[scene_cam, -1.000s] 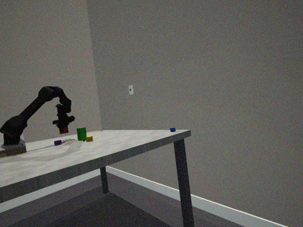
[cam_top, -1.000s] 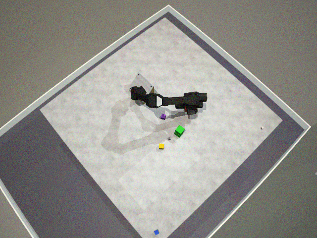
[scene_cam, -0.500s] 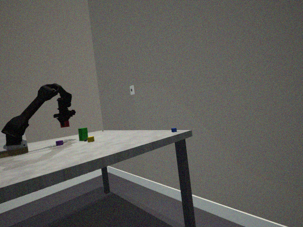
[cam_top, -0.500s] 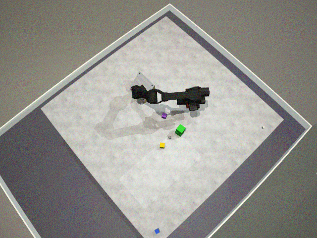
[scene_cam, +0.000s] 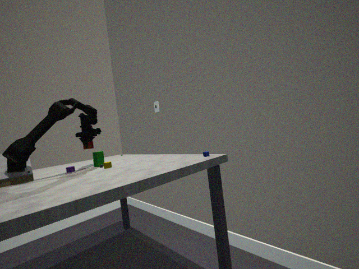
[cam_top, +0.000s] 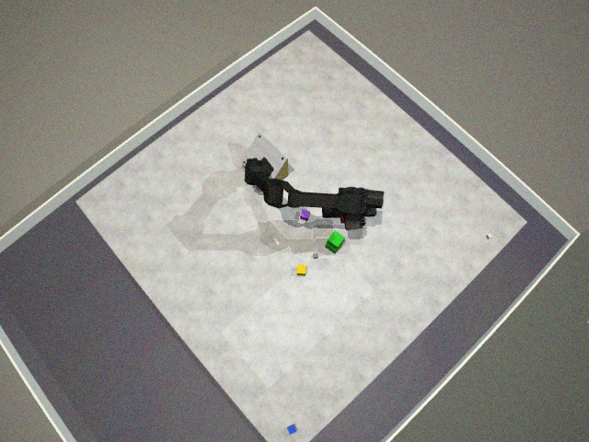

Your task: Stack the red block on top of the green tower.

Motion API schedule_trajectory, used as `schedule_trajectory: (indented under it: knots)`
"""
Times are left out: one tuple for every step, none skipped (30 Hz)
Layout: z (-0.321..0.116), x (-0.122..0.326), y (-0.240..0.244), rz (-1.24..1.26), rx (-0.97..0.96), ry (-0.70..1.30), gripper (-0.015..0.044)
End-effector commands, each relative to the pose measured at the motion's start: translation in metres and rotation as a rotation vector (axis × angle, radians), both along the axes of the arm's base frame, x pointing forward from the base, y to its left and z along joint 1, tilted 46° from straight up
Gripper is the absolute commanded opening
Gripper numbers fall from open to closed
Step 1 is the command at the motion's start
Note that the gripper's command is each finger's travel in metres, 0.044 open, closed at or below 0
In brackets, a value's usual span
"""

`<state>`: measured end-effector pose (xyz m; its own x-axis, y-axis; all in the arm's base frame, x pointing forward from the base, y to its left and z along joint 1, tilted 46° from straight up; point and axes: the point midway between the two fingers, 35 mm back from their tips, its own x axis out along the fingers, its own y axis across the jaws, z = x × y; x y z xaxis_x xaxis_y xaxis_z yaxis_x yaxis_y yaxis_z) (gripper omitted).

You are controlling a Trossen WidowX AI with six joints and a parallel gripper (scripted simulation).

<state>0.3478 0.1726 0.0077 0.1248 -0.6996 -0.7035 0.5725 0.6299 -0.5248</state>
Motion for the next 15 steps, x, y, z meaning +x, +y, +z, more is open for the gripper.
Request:
schedule_trajectory:
  knots:
    - [0.024, 0.017, -0.016, 0.008, 0.002, -0.008, 0.0000]
    - [0.030, 0.021, -0.022, 0.007, 0.000, -0.008, 0.0000]
    - [0.037, 0.025, -0.028, 0.007, -0.002, -0.009, 0.0000]
    - [0.043, 0.029, -0.034, 0.006, -0.004, -0.009, 0.0000]
    - [0.049, 0.033, -0.041, 0.006, -0.006, -0.010, 0.0000]
    - [0.055, 0.036, -0.046, 0.005, -0.008, -0.010, 0.0000]
    - [0.056, 0.036, -0.048, 0.005, -0.009, -0.010, 0.0000]
    - [0.057, 0.036, -0.049, 0.004, -0.010, -0.010, 0.0000]
    - [0.057, 0.036, -0.049, 0.004, -0.010, -0.010, 0.0000]
    - [0.057, 0.036, -0.048, 0.004, -0.010, -0.010, 0.0000]
    - [0.058, 0.035, -0.047, 0.004, -0.010, -0.010, 0.0000]
    - [0.058, 0.035, -0.047, 0.004, -0.010, -0.010, 0.0000]
    - [0.057, 0.035, -0.047, 0.005, -0.010, -0.010, 0.0000]
    - [0.057, 0.036, -0.048, 0.005, -0.010, -0.010, 0.0000]
    - [0.055, 0.036, -0.049, 0.005, -0.010, -0.010, 0.0000]
